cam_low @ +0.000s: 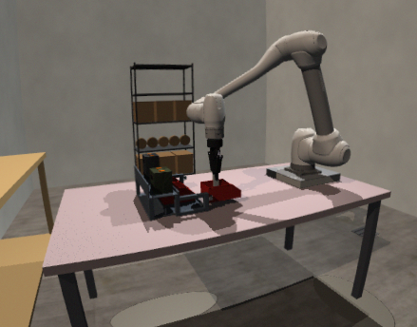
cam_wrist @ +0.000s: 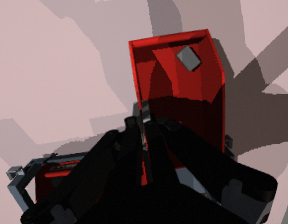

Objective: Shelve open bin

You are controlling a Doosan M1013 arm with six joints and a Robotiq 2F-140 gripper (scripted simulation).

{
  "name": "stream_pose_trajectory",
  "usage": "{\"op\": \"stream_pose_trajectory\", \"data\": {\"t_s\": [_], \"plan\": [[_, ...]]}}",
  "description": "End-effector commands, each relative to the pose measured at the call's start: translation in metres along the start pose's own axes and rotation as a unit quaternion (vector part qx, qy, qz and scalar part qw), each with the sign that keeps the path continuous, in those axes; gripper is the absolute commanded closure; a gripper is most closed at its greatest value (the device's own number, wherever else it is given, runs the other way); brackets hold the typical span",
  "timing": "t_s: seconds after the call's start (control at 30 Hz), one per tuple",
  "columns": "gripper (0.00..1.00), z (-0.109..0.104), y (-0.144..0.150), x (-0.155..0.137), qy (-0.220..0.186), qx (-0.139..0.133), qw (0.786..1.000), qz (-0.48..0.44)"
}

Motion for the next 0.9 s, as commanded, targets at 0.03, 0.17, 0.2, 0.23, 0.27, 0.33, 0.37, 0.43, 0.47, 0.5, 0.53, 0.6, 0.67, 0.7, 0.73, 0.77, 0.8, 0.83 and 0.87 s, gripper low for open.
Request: {"op": "stream_pose_trajectory", "data": {"t_s": [0.03, 0.17, 0.2, 0.23, 0.27, 0.33, 0.37, 0.43, 0.47, 0.5, 0.53, 0.6, 0.67, 0.7, 0.73, 0.77, 0.8, 0.83, 0.87], "plan": [[1.0, -0.001, 0.0, -0.002, 0.008, 0.001, 1.0, 0.0], [1.0, -0.002, 0.001, -0.005, 0.018, 0.002, 1.0, 0.0], [1.0, -0.002, 0.001, -0.005, 0.018, 0.002, 1.0, 0.0], [1.0, -0.002, 0.001, -0.006, 0.022, 0.002, 1.0, 0.0], [1.0, -0.002, 0.001, -0.007, 0.026, 0.003, 1.0, 0.0], [1.0, -0.003, 0.001, -0.009, 0.034, 0.004, 0.999, 0.0], [1.0, -0.003, 0.001, -0.01, 0.038, 0.004, 0.999, 0.0], [1.0, -0.004, 0.001, -0.013, 0.047, 0.005, 0.999, 0.0], [1.0, -0.004, 0.002, -0.014, 0.051, 0.006, 0.999, 0.0], [1.0, -0.004, 0.002, -0.015, 0.055, 0.006, 0.998, 0.0], [1.0, -0.004, 0.002, -0.016, 0.059, 0.007, 0.998, 0.0], [1.0, -0.005, 0.002, -0.018, 0.066, 0.007, 0.998, 0.0], [1.0, -0.005, 0.002, -0.02, 0.073, 0.008, 0.997, 0.0], [1.0, -0.005, 0.002, -0.02, 0.075, 0.008, 0.997, 0.0], [1.0, -0.005, 0.002, -0.02, 0.075, 0.008, 0.997, 0.0], [1.0, -0.005, 0.002, -0.02, 0.075, 0.008, 0.997, 0.0], [1.0, -0.005, 0.002, -0.021, 0.078, 0.009, 0.997, 0.0], [1.0, -0.005, 0.002, -0.022, 0.08, 0.009, 0.997, 0.0], [1.0, -0.006, 0.002, -0.022, 0.082, 0.009, 0.997, 0.0]]}}
Point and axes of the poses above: the point where the finger pads meet when closed, its own z axis out along the fingers, its own y axis across the jaws, x = y × z, the point moved 9 cm from there along -z, back along the fingers, and after that the axes turned 7 degrees about z, right-handed, at the moved point
